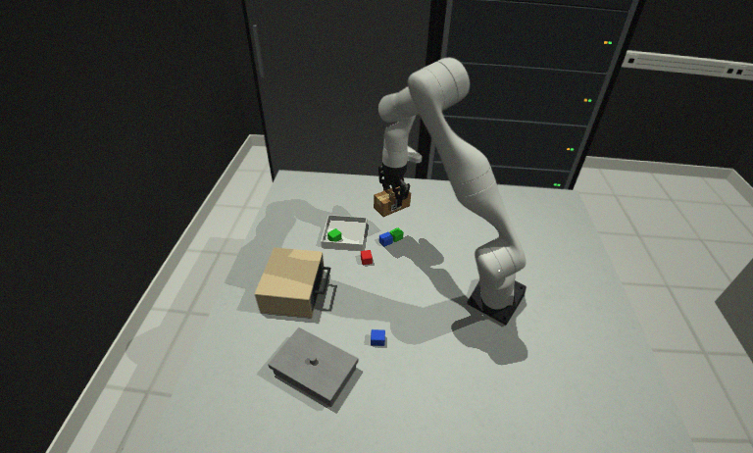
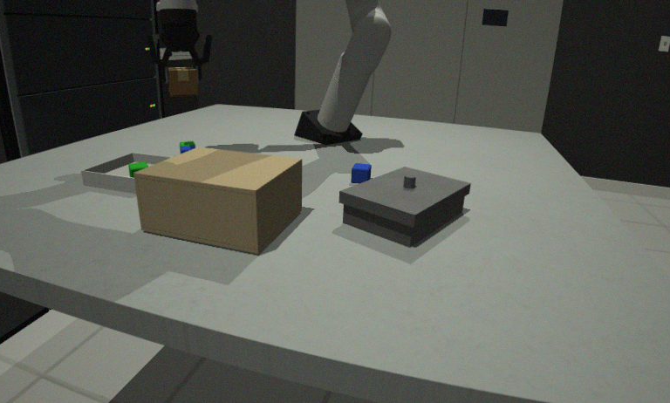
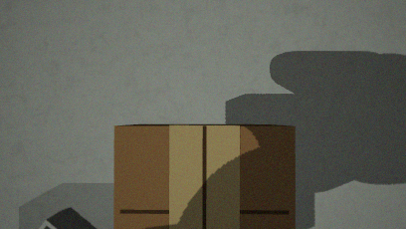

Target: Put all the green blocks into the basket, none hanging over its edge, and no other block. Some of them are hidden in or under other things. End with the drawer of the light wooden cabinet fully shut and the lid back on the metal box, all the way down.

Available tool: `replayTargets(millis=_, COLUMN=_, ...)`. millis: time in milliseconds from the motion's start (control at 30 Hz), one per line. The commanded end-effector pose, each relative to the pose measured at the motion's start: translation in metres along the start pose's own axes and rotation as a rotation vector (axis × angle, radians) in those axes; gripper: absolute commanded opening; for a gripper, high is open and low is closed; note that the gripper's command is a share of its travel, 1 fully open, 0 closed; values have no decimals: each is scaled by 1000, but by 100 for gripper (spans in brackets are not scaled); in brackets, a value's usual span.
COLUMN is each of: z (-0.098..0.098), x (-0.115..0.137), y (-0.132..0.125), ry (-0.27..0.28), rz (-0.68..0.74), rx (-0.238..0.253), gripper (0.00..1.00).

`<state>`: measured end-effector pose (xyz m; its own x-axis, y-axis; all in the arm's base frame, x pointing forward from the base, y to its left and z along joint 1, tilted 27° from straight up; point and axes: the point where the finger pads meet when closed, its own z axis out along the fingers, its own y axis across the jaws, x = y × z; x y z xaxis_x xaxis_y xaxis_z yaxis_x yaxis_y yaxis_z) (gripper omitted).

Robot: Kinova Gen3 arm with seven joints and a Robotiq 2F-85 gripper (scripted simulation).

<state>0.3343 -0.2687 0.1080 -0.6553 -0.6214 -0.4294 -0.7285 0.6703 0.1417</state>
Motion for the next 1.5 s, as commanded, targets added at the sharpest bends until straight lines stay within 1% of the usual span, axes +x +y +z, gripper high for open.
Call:
replayTargets(millis=0, z=-3, x=1, y=1, ry=6, rz=1, rx=-2, gripper=67)
replayTargets(millis=233, z=-3, x=1, y=1, ry=5, rz=3, rx=-3, gripper=67)
replayTargets(millis=333, z=-4, x=-5, y=3, ry=-1, rz=15, rx=-3, gripper=67)
replayTargets(millis=500, z=-8, x=-36, y=10, ry=-17, rz=11, rx=2, gripper=67)
replayTargets(millis=633, z=-17, x=-81, y=24, ry=-35, rz=11, rx=11, gripper=67)
replayTargets(millis=700, z=-17, x=-81, y=24, ry=-35, rz=11, rx=11, gripper=67)
replayTargets(millis=733, z=-19, x=-95, y=29, ry=-40, rz=11, rx=14, gripper=67)
replayTargets(millis=867, z=-28, x=-157, y=63, ry=-62, rz=9, rx=16, gripper=67)
replayTargets(millis=1000, z=-31, x=-207, y=104, ry=-79, rz=6, rx=11, gripper=67)
replayTargets(millis=1133, z=-30, x=-249, y=156, ry=-81, rz=2, rx=-1, gripper=67)
replayTargets(millis=1200, z=-29, x=-266, y=185, ry=-77, rz=1, rx=-8, gripper=67)
replayTargets(millis=1267, z=-29, x=-266, y=185, ry=-77, rz=1, rx=-8, gripper=67)
replayTargets(millis=1300, z=-29, x=-289, y=221, ry=-73, rz=0, rx=-11, gripper=67)
replayTargets(millis=1367, z=-25, x=-293, y=241, ry=-64, rz=0, rx=-16, gripper=67)
replayTargets(millis=1467, z=-20, x=-307, y=287, ry=-46, rz=1, rx=-19, gripper=67)
